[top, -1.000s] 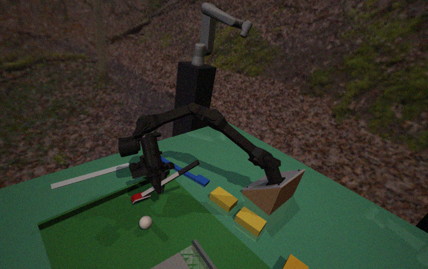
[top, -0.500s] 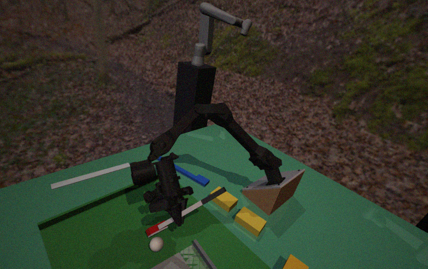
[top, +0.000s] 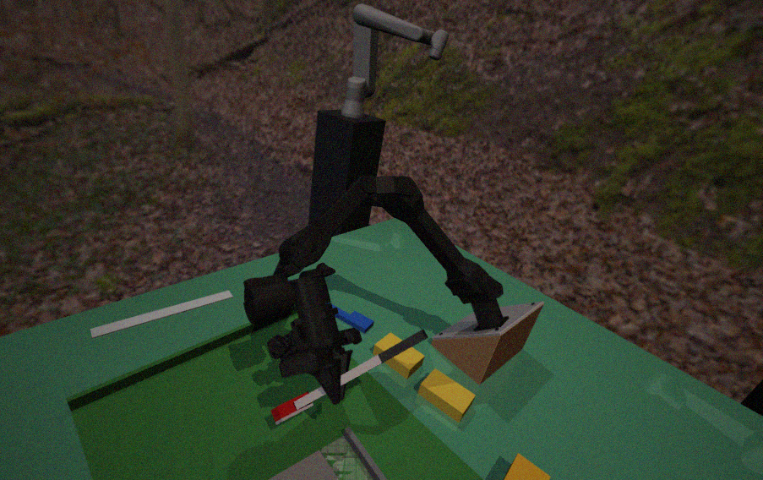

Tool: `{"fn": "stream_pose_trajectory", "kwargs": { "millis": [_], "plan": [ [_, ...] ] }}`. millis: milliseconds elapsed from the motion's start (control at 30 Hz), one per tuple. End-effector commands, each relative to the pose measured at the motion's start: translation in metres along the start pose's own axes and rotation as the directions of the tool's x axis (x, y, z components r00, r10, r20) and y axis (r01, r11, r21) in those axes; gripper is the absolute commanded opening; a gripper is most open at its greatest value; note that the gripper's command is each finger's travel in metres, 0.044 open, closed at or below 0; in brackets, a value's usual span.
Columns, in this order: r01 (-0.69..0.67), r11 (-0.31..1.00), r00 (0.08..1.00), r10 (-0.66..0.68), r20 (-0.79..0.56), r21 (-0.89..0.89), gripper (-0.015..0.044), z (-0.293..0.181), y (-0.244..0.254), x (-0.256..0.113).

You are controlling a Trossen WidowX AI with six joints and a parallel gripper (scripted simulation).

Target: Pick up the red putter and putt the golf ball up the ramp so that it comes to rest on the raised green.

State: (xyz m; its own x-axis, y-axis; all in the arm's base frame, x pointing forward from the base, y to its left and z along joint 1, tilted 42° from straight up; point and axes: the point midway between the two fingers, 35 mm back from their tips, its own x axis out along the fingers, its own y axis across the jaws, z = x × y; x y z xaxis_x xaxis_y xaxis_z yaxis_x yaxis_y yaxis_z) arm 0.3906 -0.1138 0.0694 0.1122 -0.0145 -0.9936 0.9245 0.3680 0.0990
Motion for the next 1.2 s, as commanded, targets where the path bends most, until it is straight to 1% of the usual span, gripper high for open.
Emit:
{"fn": "stream_pose_trajectory", "kwargs": {
  "millis": [0,100,133,1167],
  "plan": [
    [-0.013,1.000,1.000,0.013,0.011,0.000,0.0000,-0.0145,0.0131,-0.0112],
    [-0.013,1.000,1.000,0.013,0.011,0.000,0.0000,-0.0145,0.0131,-0.0112],
    [-0.003,1.000,1.000,0.003,-0.003,-0.011,0.0000,-0.0136,0.0096,-0.0037],
    [-0.003,1.000,1.000,0.003,-0.003,-0.011,0.0000,-0.0136,0.0096,-0.0037]
  ]
}}
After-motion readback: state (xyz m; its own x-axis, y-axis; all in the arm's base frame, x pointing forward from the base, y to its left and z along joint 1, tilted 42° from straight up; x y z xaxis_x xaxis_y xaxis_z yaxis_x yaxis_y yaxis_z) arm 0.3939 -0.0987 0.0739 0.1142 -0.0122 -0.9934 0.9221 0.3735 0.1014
